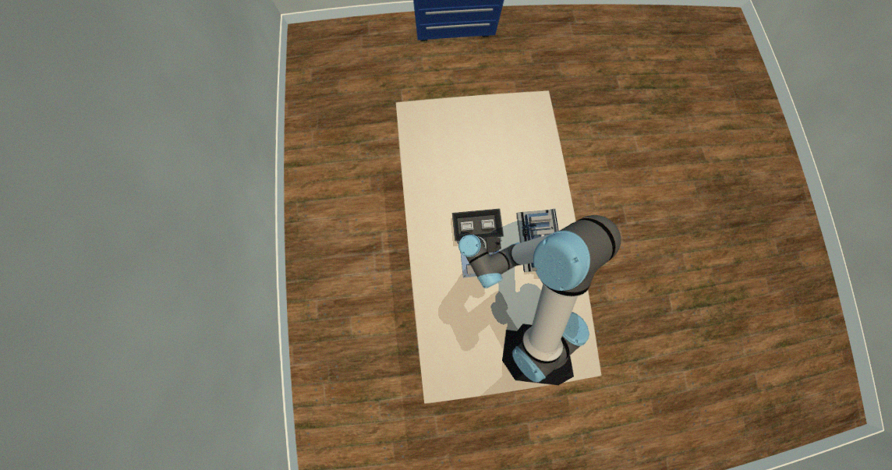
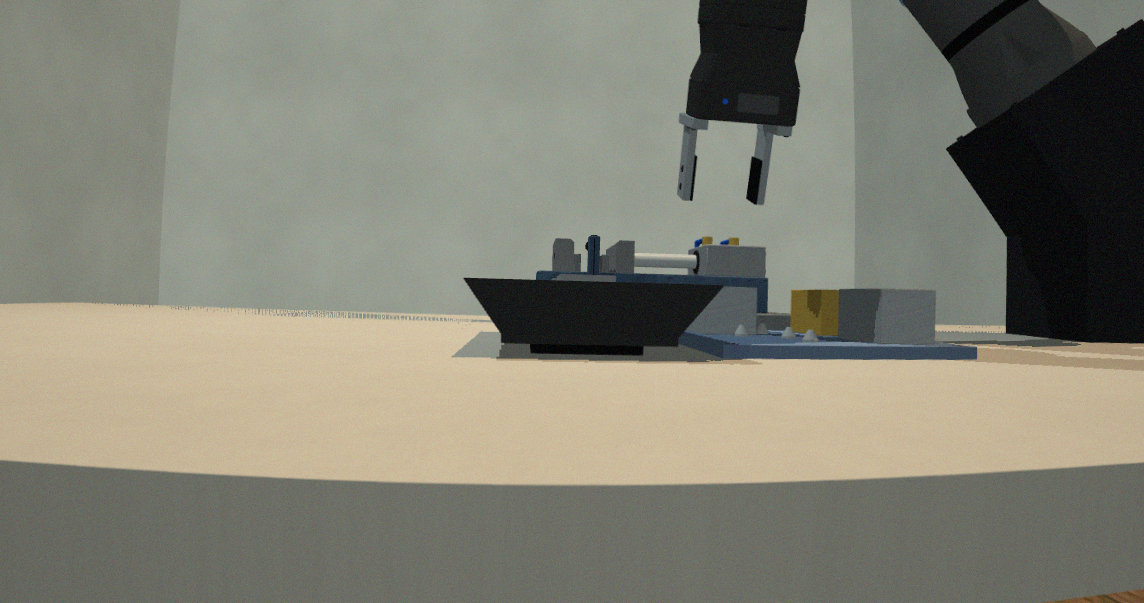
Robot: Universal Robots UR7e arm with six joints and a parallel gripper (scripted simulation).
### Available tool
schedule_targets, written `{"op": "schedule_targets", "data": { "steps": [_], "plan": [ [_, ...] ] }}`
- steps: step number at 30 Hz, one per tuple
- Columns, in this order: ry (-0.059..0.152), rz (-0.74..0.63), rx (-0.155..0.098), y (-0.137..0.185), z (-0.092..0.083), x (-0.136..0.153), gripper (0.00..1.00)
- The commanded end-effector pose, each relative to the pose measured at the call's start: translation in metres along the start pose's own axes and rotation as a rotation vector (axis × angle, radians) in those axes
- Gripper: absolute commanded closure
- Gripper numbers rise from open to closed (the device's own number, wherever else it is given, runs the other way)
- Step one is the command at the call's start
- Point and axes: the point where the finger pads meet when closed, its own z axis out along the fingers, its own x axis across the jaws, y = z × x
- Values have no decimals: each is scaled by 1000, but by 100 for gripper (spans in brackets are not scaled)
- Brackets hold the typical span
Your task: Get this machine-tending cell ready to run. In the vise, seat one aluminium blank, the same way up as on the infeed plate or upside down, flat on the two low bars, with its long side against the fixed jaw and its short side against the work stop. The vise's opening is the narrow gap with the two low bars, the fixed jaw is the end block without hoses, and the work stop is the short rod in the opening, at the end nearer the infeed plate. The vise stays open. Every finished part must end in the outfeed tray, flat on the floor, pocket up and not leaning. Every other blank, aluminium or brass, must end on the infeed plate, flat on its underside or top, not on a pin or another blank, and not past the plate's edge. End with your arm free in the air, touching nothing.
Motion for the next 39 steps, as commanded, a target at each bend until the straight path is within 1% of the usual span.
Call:
{"op": "schedule_targets", "data": {
  "steps": [1, 3, 5, 9, 14, 19, 26, 27, 39],
  "plan": [
    [9, -2, 4, -11, -29, 2, 0],
    [7, 0, 3, -13, -37, 0, 0],
    [7, 0, 3, -13, -37, 0, 0],
    [5, 2, 2, -18, -50, -1, 0],
    [5, 2, 2, -22, -62, -1, 0],
    [5, 2, 2, -24, -67, -1, 0],
    [7, 2, 3, -24, -67, -1, 0],
    [7, 2, 3, -25, -67, -1, 100],
    [8, 1, 4, -24, -66, 0, 100]
  ]
}}
